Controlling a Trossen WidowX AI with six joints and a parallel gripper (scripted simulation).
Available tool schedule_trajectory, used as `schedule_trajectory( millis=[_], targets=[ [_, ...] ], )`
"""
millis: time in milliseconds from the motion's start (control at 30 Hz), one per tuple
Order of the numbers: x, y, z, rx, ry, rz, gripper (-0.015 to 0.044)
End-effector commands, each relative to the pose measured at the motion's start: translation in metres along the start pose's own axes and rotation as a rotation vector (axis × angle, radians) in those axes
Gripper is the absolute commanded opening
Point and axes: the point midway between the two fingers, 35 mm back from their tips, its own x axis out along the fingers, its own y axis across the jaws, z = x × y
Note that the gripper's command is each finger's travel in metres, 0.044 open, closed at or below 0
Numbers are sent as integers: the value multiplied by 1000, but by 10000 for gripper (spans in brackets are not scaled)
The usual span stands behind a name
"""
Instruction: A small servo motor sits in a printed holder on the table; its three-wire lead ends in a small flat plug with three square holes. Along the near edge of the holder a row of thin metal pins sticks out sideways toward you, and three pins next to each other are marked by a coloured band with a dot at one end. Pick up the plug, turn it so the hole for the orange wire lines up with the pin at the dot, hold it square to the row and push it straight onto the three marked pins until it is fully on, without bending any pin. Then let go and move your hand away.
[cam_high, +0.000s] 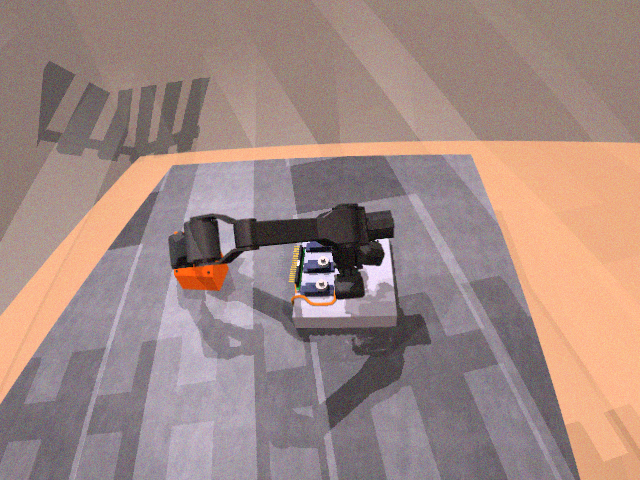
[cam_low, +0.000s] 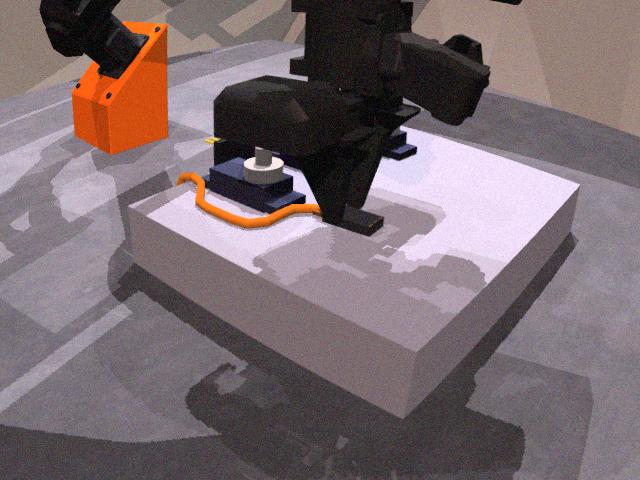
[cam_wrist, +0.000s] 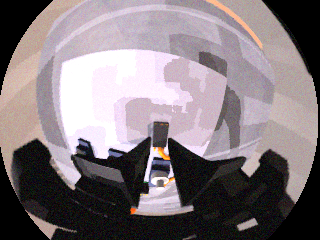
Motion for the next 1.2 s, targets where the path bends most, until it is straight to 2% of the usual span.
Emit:
schedule_trajectory(
  millis=[0,33,233,633,1167],
  targets=[
    [3,0,-1,-5,2,-4,62],
    [3,0,-1,-5,2,-4,36],
    [2,0,0,-5,2,-4,0],
    [-54,1,0,-6,2,-2,0],
    [-67,28,-39,14,0,10,0]
  ],
)
